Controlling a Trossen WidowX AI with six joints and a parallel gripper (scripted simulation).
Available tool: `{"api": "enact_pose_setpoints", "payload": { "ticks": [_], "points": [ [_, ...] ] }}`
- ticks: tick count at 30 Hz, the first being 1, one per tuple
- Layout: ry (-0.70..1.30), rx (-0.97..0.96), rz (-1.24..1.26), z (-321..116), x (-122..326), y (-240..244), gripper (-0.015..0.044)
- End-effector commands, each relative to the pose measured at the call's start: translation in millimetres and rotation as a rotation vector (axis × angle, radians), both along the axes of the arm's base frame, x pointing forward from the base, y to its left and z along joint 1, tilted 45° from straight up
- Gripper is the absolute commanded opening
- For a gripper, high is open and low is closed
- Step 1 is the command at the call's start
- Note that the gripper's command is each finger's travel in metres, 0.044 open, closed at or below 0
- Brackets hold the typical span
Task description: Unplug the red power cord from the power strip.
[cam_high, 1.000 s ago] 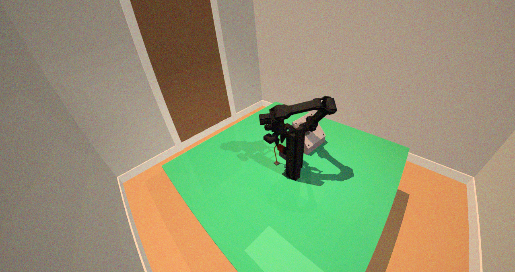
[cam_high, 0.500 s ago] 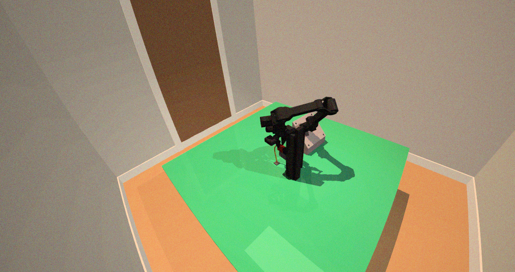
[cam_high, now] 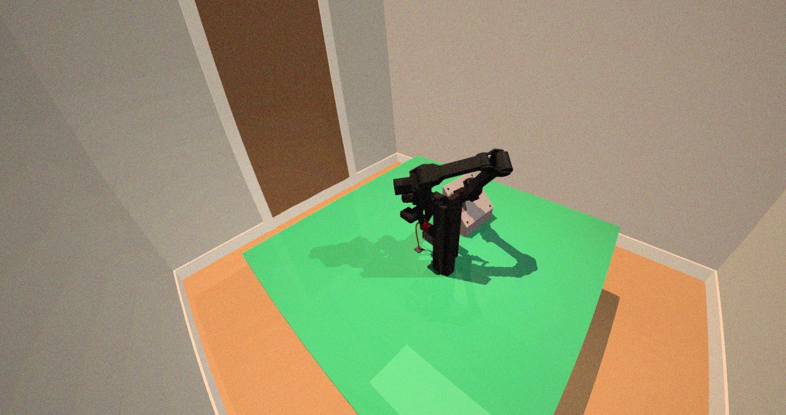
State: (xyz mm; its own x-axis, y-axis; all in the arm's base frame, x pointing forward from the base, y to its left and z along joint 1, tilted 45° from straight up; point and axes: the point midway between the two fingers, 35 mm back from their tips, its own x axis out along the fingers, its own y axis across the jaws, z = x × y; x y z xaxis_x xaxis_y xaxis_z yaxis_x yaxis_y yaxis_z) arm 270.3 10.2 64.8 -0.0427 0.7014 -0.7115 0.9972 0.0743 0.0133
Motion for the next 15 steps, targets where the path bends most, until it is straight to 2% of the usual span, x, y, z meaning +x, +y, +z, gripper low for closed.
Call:
{"api": "enact_pose_setpoints", "payload": {
  "ticks": [1,15],
  "points": [
    [0.001,0.0,0.0,-1.5,0.1,-2.1,0.0],
    [0.001,-0.002,-0.003,-16.5,3.3,-18.6,0.0]
  ]
}}
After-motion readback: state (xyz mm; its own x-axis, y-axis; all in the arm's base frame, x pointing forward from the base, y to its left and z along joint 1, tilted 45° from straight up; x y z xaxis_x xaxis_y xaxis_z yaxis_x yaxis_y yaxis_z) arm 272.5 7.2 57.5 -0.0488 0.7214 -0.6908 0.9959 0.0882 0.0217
